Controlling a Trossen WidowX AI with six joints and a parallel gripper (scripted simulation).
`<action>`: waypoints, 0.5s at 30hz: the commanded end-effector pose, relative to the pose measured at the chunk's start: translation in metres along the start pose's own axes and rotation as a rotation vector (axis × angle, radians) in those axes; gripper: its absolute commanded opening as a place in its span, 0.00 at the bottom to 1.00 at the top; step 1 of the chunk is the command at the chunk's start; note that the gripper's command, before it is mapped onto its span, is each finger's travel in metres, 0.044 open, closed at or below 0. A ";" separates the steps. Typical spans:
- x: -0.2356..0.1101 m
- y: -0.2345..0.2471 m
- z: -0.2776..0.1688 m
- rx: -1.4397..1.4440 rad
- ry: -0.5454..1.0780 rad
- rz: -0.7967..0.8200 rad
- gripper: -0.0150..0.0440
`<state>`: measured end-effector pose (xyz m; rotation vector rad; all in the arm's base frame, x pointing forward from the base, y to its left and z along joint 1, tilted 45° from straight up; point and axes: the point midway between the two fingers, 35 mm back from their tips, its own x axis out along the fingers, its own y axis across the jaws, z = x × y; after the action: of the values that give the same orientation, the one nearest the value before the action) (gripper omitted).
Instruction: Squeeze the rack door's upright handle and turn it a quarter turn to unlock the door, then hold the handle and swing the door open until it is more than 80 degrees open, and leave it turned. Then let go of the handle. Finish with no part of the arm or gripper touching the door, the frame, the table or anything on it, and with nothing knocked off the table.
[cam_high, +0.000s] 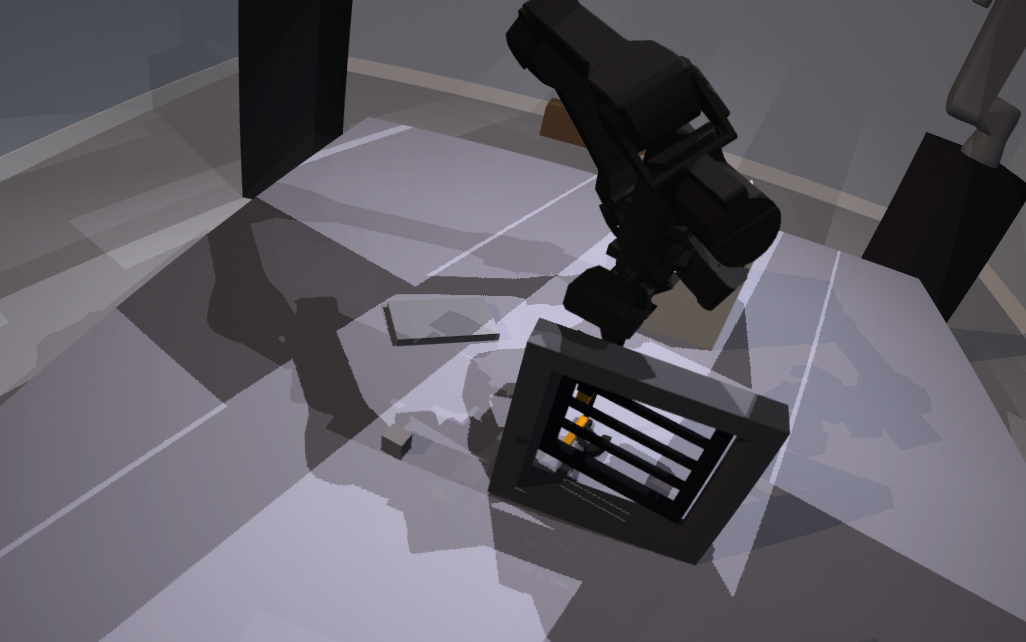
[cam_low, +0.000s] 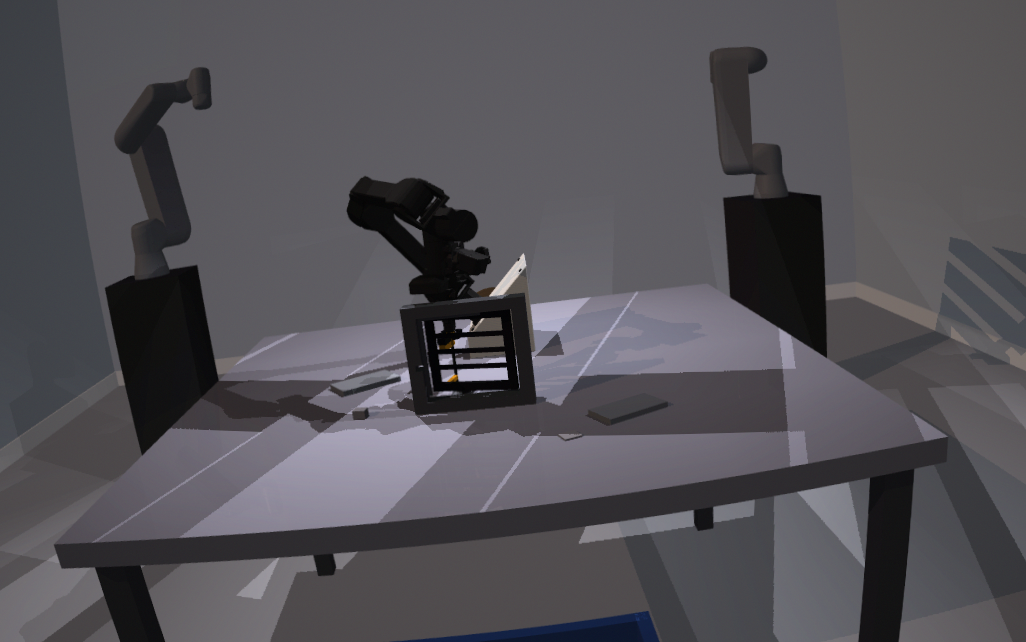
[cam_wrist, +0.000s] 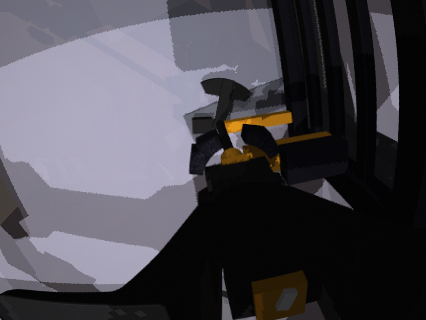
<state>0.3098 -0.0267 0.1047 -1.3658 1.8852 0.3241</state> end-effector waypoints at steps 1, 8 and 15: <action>0.000 0.002 0.002 0.099 -0.011 -0.009 0.29; 0.000 0.014 0.006 0.211 -0.012 -0.007 0.29; 0.000 0.027 0.013 0.320 -0.012 -0.006 0.29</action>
<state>0.2911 -0.0100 0.0916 -1.1993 1.8558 0.0919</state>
